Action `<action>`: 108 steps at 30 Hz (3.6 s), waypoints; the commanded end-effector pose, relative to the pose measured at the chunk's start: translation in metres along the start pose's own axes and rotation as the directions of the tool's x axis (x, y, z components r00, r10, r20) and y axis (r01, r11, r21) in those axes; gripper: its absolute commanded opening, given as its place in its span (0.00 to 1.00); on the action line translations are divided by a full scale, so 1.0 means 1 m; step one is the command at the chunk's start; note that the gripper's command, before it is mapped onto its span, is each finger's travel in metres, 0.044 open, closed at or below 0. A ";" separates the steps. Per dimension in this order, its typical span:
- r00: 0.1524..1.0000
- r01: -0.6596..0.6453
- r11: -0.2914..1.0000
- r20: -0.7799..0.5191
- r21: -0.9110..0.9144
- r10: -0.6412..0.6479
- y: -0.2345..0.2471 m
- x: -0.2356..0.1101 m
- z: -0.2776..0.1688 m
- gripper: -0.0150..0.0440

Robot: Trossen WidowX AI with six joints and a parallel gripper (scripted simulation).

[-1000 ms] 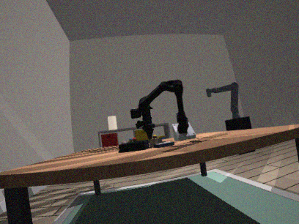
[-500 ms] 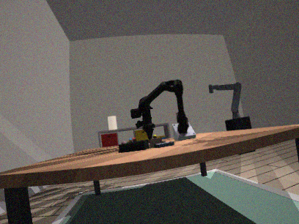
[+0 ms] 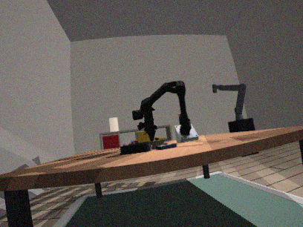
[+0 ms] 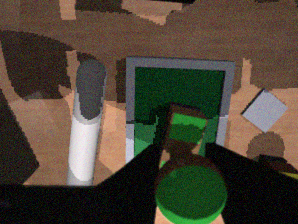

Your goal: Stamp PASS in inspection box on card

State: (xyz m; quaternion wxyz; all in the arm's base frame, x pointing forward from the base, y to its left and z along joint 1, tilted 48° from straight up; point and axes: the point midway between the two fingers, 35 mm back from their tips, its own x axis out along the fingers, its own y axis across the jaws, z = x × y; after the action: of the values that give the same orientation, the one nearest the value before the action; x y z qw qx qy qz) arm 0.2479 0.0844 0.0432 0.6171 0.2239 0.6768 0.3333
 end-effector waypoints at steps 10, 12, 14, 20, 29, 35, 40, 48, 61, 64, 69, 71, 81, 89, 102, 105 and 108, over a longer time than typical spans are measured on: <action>1.000 -0.002 1.000 0.001 -0.003 0.002 0.001 -0.002 0.001 0.25; 1.000 -0.002 1.000 0.001 -0.003 0.002 0.001 -0.003 0.001 0.25; 1.000 -0.002 1.000 0.001 -0.003 0.002 0.001 -0.004 0.001 0.25; 1.000 -0.002 1.000 0.001 -0.003 0.002 0.001 -0.007 0.001 0.25; 1.000 0.000 1.000 0.002 -0.003 0.000 0.000 -0.017 0.001 0.25; 1.000 0.001 1.000 0.002 -0.002 -0.001 0.000 -0.026 0.002 0.25; 1.000 0.001 1.000 0.002 -0.002 -0.001 -0.001 -0.035 0.002 0.25; 1.000 0.001 1.000 0.001 -0.002 -0.001 -0.001 -0.048 0.001 0.25; 1.000 0.009 0.999 0.003 0.039 -0.009 -0.032 -0.059 0.011 0.25; 1.000 0.012 0.998 0.003 0.057 -0.012 -0.048 -0.060 0.014 0.25; 1.000 0.015 0.996 0.003 0.088 -0.015 -0.074 -0.062 0.018 0.25; 1.000 0.016 0.995 0.003 0.100 -0.016 -0.085 -0.062 0.019 0.25; 1.000 0.015 0.987 0.002 0.159 -0.016 -0.140 -0.060 0.018 0.25; 1.000 0.010 0.980 0.001 0.201 -0.011 -0.180 -0.056 0.012 0.25; 1.000 0.010 0.979 0.001 0.202 -0.011 -0.181 -0.050 0.013 0.25; 1.000 0.011 0.979 0.002 0.202 -0.011 -0.181 -0.048 0.013 0.25; 1.000 0.011 0.979 0.002 0.202 -0.011 -0.181 -0.046 0.013 0.25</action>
State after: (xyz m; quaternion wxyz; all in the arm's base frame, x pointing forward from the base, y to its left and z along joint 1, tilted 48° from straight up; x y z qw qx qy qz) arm 0.2877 -0.0715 -0.0543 0.5962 0.2785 0.7067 0.2598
